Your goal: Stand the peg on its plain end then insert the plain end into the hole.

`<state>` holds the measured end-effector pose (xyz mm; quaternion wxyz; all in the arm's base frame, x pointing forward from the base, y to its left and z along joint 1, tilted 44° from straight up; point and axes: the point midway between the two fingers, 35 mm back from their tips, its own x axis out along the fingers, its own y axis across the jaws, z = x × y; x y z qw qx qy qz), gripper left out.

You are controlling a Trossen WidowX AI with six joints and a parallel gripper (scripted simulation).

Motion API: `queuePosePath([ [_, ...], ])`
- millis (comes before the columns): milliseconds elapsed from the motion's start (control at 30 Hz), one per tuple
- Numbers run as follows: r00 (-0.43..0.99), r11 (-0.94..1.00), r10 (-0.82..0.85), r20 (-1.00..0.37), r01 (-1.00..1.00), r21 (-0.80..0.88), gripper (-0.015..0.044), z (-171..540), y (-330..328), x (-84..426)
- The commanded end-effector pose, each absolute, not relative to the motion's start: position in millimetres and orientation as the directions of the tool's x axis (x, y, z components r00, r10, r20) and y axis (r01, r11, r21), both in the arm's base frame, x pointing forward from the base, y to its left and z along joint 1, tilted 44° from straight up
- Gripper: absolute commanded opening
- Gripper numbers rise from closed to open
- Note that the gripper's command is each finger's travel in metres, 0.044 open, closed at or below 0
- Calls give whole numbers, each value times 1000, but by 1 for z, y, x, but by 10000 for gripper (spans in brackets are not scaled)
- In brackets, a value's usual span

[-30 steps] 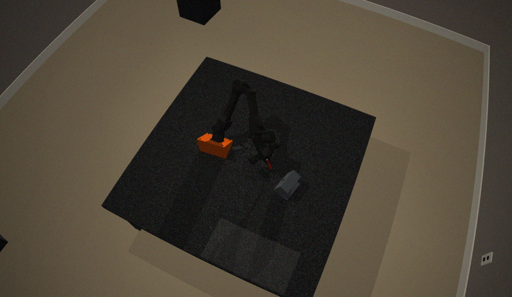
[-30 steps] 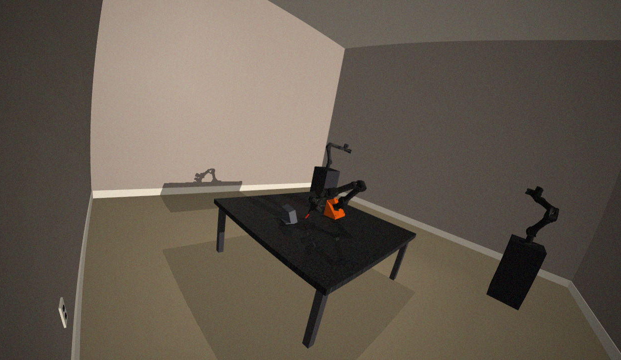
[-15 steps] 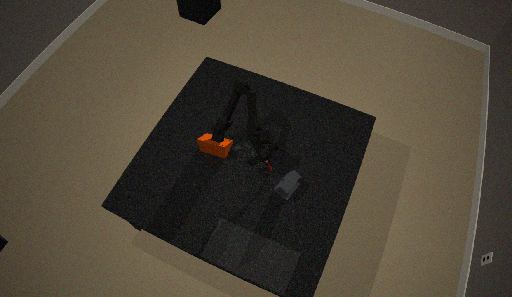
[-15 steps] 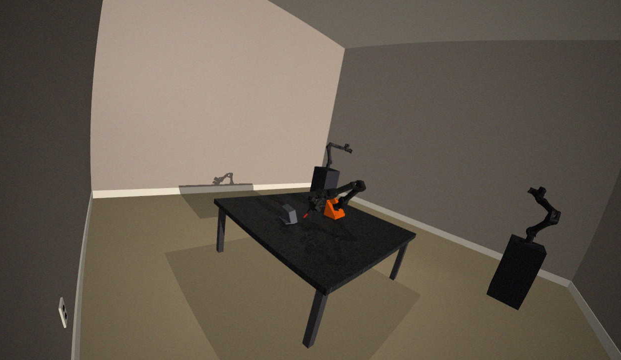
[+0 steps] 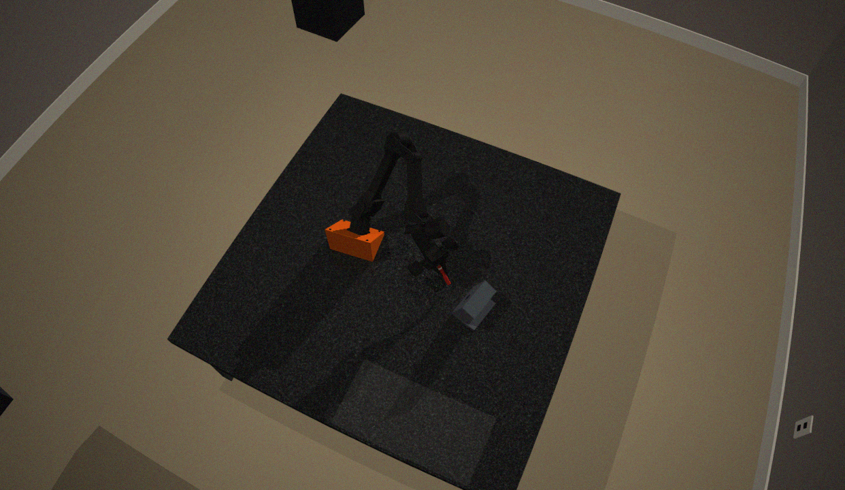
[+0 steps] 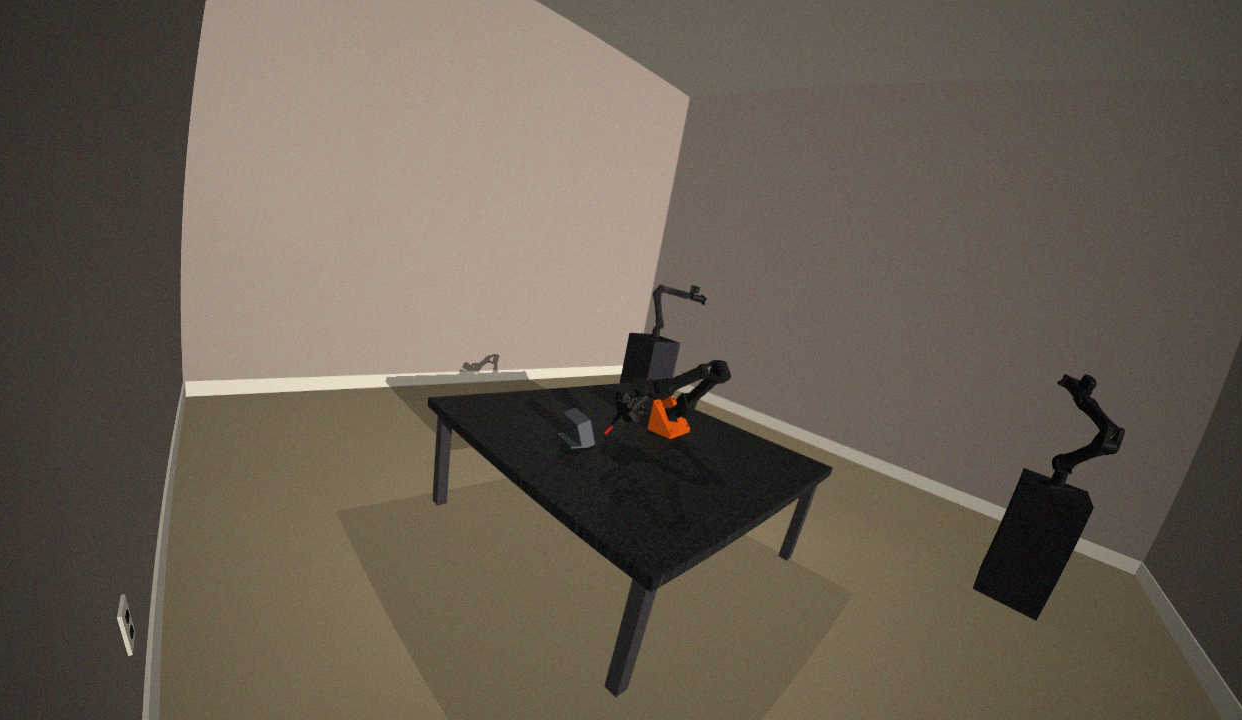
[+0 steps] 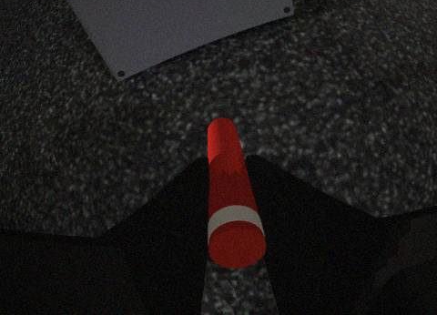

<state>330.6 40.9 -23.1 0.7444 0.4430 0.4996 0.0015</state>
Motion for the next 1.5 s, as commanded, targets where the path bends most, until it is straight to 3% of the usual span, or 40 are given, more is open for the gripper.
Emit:
queuePosePath([
  [0,510,597,435,-742,454,661,0,-27,39,328],
  [1467,679,490,351,-645,454,744,0,-32,24,330],
])
